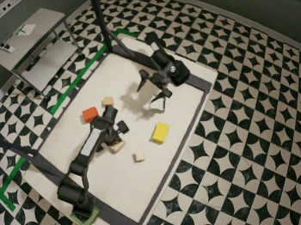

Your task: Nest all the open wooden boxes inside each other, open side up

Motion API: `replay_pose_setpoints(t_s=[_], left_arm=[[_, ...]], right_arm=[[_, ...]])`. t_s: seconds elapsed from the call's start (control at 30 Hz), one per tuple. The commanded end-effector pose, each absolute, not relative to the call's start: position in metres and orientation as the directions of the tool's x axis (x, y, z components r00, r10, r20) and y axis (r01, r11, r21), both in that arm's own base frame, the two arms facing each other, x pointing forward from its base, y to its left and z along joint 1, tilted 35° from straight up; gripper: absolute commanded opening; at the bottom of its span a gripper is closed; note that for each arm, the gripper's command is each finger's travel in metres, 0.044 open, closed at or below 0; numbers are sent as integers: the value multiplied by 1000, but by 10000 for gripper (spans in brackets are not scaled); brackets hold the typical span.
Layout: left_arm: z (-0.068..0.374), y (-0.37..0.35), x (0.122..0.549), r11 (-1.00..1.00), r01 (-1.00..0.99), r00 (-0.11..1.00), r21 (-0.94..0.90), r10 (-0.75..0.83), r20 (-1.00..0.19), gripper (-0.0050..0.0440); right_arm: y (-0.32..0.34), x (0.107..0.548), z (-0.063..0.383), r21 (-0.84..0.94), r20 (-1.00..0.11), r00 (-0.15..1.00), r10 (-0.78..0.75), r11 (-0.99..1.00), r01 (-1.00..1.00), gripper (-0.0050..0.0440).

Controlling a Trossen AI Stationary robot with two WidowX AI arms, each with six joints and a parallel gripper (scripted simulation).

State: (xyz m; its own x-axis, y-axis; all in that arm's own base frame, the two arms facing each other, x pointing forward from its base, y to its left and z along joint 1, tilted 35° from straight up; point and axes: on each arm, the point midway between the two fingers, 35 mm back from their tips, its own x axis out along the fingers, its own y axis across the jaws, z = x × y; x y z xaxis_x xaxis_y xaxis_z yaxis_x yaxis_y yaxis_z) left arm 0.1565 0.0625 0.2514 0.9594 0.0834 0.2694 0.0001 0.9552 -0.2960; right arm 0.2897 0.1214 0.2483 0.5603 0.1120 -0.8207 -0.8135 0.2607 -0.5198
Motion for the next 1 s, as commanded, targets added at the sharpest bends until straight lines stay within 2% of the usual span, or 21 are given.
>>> replay_pose_setpoints(t_s=[0.0,0.17,0.23,0.27,0.53,0.73,0.8,0.97], left_arm=[[251,62,156,954,2,960,-299,82,268,400],[251,62,156,954,2,960,-299,82,268,400],[251,62,156,954,2,960,-299,82,268,400],[251,62,156,954,2,960,-299,82,268,400],[251,62,156,954,2,960,-299,82,268,400],[251,62,156,954,2,960,-299,82,268,400],[251,62,156,954,2,960,-299,82,268,400],[251,62,156,954,2,960,-299,82,268,400]], right_arm=[[120,283,269,-489,-793,597,120,459,-742,-50],[119,280,273,-411,-793,597,120,619,-670,-50],[119,280,273,-411,-793,597,120,619,-670,-50],[119,280,272,-362,-798,592,117,691,-625,-50],[117,273,280,-203,-794,597,120,872,-445,-50],[116,269,285,-67,-794,596,120,957,-281,-50],[116,269,285,-67,-794,596,120,957,-281,-50],[115,266,289,82,-794,596,120,993,-90,-50]])
